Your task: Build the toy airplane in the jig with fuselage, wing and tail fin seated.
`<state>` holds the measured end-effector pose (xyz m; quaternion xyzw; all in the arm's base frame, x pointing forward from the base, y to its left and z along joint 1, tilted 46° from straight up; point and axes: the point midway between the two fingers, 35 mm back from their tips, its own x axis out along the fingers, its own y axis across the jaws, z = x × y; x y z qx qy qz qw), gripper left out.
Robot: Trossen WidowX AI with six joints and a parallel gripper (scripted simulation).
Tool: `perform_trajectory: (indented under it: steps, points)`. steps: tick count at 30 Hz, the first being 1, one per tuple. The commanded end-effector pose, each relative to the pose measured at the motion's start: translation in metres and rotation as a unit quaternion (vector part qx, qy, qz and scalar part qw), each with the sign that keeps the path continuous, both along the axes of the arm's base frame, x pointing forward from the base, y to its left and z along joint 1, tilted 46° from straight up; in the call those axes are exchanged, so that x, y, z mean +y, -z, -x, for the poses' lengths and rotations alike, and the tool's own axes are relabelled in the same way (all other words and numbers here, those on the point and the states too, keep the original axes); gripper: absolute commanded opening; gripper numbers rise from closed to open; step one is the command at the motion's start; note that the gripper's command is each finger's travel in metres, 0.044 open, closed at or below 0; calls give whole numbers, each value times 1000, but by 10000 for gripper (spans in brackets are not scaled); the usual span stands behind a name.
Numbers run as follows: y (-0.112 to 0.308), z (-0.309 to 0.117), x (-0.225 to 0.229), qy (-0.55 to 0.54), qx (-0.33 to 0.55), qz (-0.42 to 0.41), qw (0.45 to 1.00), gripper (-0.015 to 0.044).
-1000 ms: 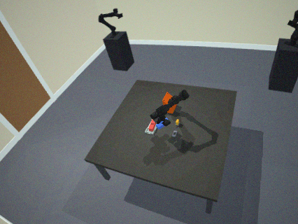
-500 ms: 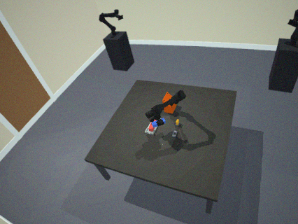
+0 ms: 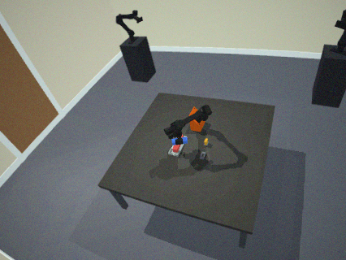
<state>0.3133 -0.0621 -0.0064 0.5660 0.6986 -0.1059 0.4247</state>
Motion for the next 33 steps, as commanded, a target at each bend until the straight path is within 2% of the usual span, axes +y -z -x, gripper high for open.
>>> perform_trajectory:
  steps: [1,17,24,33]
  points:
    - [13,6,-7,30,32,-1,999,0]
    - [52,25,-27,129,130,-7,983,0]
    - [52,25,-27,129,130,-7,983,184]
    - [52,25,-27,129,130,-7,983,195]
